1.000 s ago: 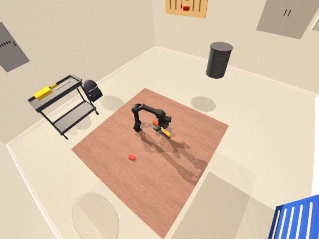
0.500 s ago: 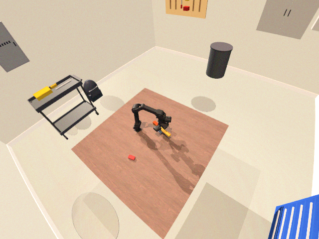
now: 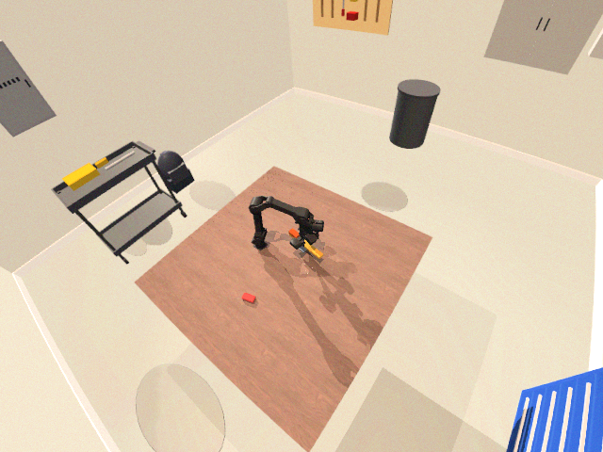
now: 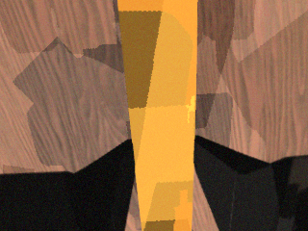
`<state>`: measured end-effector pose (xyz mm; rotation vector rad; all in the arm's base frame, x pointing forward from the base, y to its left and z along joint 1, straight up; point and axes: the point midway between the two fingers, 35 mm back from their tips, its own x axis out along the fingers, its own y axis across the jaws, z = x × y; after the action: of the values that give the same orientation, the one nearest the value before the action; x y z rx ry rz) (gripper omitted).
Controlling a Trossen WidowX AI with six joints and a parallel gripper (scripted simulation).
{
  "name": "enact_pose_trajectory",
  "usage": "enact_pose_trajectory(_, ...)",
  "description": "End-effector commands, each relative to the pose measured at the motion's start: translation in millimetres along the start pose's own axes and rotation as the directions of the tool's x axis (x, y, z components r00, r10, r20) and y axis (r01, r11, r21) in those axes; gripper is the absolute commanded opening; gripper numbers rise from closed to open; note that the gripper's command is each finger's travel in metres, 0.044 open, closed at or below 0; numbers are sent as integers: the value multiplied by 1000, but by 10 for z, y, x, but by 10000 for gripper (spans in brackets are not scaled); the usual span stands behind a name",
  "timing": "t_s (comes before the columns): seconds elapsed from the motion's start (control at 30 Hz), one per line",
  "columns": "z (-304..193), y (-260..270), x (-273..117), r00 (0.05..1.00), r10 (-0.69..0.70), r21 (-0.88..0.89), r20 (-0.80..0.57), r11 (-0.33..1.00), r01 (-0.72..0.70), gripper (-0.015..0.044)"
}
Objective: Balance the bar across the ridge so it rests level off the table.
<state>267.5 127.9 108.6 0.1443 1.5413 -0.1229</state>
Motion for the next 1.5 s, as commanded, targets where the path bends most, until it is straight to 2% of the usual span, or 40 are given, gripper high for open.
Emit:
enact_pose_trajectory(0.0,2,4,5,1000,2,4,1,1000,-2,0)
enact_pose_trajectory(1.47,-2,1,41,1000,2,4,1,1000,-2,0)
